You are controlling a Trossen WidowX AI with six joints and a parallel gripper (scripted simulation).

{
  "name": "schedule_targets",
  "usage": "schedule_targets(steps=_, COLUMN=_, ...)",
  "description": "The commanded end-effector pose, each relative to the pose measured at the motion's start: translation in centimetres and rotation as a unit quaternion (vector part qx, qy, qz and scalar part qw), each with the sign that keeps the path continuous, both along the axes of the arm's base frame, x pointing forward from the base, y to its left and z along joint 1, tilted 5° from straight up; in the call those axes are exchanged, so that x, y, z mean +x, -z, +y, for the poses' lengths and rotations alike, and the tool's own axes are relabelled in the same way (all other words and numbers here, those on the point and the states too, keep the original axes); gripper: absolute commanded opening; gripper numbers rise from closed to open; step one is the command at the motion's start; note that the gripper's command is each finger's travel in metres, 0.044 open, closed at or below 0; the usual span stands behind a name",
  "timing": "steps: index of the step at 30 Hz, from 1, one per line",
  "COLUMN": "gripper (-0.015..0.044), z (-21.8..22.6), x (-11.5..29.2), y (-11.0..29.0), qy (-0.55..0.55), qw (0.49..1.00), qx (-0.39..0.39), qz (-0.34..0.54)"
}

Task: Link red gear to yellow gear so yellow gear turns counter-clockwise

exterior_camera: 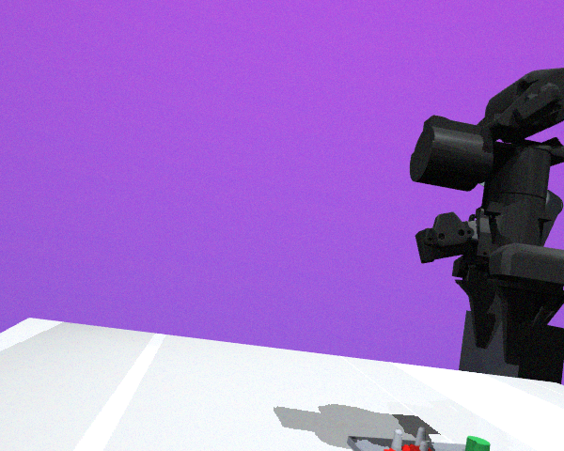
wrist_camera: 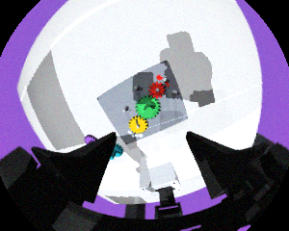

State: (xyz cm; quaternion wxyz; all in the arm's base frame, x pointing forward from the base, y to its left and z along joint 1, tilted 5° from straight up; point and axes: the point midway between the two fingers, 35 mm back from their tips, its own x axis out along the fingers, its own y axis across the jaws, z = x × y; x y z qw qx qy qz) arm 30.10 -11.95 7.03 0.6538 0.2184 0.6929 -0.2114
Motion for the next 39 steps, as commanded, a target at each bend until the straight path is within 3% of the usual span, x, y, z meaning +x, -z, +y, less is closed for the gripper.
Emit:
schedule_targets(steps=1, gripper=0.0440, z=0.0, x=0.0, y=-0.1, qy=0.000, qw=1.000, qx=0.000, qz=0.000)
schedule_targets(steps=33, gripper=0.0440, z=0.0, x=0.0, y=-0.1, qy=0.000, qw=1.000, qx=0.000, qz=0.000)
schedule_targets(steps=35, gripper=0.0440, z=1.0, x=0.4, y=-0.2, qy=-0.003, qw=1.000, qx=-0.001, qz=-0.002)
schedule_targets(steps=39, gripper=0.0440, z=7.0, x=2.0, y=-1.1, qy=-0.022, qw=1.000, qx=-0.002, qz=-0.010)
